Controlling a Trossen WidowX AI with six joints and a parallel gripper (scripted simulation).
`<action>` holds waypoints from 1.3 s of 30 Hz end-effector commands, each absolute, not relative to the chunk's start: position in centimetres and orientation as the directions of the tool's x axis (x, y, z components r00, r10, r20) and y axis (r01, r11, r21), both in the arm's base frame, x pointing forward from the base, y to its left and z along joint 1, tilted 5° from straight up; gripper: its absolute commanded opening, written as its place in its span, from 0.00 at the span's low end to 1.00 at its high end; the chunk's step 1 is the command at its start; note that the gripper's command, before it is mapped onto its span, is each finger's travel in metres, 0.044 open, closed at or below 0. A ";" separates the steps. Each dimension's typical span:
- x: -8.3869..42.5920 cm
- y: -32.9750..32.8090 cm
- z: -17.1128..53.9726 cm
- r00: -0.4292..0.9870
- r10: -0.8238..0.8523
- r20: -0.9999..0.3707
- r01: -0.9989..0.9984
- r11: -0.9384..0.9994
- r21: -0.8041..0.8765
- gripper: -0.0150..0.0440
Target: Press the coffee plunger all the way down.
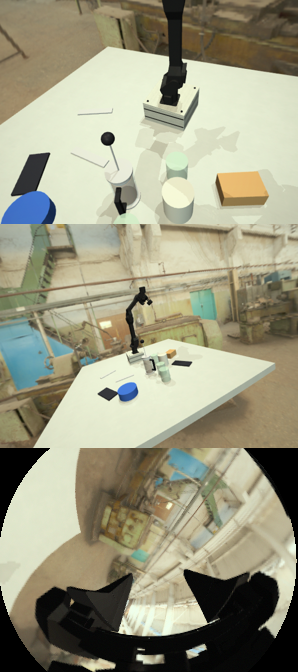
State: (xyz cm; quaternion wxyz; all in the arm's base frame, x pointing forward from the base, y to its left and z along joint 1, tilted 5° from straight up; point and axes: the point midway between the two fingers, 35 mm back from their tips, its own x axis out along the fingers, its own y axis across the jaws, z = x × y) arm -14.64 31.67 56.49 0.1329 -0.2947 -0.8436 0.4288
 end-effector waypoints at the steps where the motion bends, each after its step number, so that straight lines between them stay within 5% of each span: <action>1: -14.4 31.8 56.4 -0.785 0.619 -0.030 0.384 0.448 -0.807 0.98; 9: -5.4 34.2 54.1 -0.539 0.839 -0.069 0.285 0.105 -0.953 1.00; 20: 12.1 31.3 48.4 0.067 0.983 -0.170 -0.261 -0.147 -0.954 1.00; 29: 23.4 22.2 42.7 0.540 0.802 -0.256 -0.663 0.218 -0.716 1.00; 39: 29.2 7.6 35.5 0.869 0.349 -0.352 -0.460 0.832 -0.311 1.00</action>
